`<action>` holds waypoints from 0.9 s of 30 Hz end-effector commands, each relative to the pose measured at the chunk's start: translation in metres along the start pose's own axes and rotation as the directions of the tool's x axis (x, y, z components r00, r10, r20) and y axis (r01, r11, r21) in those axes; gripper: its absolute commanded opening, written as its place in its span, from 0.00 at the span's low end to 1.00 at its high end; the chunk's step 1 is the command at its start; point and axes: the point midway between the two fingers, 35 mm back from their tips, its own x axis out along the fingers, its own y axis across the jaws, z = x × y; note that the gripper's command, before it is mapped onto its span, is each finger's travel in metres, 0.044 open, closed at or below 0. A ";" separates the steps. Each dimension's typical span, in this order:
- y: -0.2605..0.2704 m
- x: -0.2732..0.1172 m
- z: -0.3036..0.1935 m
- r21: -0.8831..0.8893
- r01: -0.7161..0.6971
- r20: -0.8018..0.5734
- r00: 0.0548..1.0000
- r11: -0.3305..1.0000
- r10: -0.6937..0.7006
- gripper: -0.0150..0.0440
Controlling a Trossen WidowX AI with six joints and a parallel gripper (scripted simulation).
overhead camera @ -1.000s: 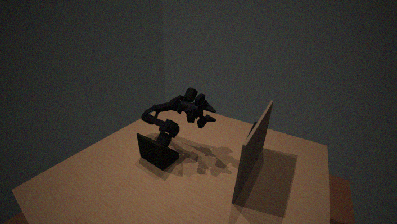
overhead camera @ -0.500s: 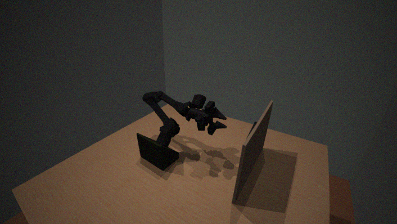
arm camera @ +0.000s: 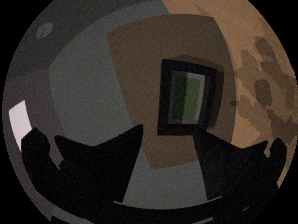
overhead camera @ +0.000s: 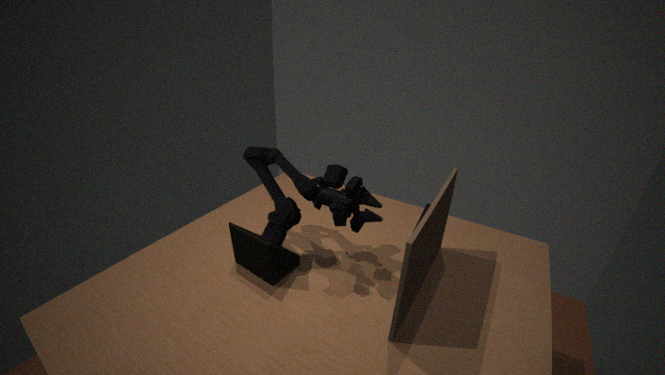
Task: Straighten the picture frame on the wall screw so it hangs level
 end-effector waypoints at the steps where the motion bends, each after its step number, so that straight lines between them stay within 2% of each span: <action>1: -0.001 0.001 0.002 0.005 0.001 0.004 1.000 1.000 -0.001 0.69; 6: 0.001 0.018 -0.003 0.005 0.000 0.003 1.000 1.000 0.000 0.69; 16: -0.001 0.079 0.002 0.004 -0.001 0.000 1.000 1.000 0.001 0.69; 27: -0.001 0.080 0.002 0.004 -0.001 0.000 1.000 1.000 0.001 0.69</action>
